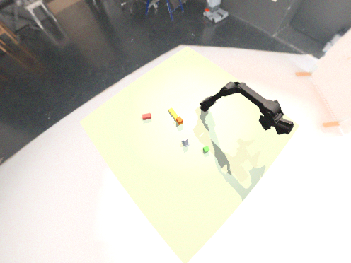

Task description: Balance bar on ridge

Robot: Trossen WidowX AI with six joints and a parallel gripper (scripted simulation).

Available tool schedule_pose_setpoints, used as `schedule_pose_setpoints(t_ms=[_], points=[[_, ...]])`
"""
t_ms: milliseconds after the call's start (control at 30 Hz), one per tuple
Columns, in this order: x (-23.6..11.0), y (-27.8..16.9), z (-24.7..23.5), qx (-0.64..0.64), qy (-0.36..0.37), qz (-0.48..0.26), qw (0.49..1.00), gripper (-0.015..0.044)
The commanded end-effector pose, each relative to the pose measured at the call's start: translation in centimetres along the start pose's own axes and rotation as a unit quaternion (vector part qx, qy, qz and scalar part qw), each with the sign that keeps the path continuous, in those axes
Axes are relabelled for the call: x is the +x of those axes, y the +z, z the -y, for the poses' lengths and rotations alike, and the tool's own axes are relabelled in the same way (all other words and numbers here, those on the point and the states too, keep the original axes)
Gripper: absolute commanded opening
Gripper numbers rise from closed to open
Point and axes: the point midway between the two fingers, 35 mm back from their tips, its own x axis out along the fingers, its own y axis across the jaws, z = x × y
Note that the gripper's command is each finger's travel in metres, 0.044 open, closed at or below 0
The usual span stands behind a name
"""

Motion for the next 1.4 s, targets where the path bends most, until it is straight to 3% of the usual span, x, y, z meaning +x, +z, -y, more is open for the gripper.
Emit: schedule_pose_setpoints(t_ms=[0, 100, 767, 1367], points=[[-0.1, 0.0, -0.1, 0.000, 0.001, 0.000, 1.000, 0.0374], [-1.3, 0.7, -1.0, 0.001, 0.022, 0.004, 1.000, 0.0315], [-12.2, 7.6, -6.2, 0.017, 0.182, 0.052, 0.982, 0.0315], [-22.1, 14.9, -7.0, 0.052, 0.302, 0.115, 0.945, 0.0315]])
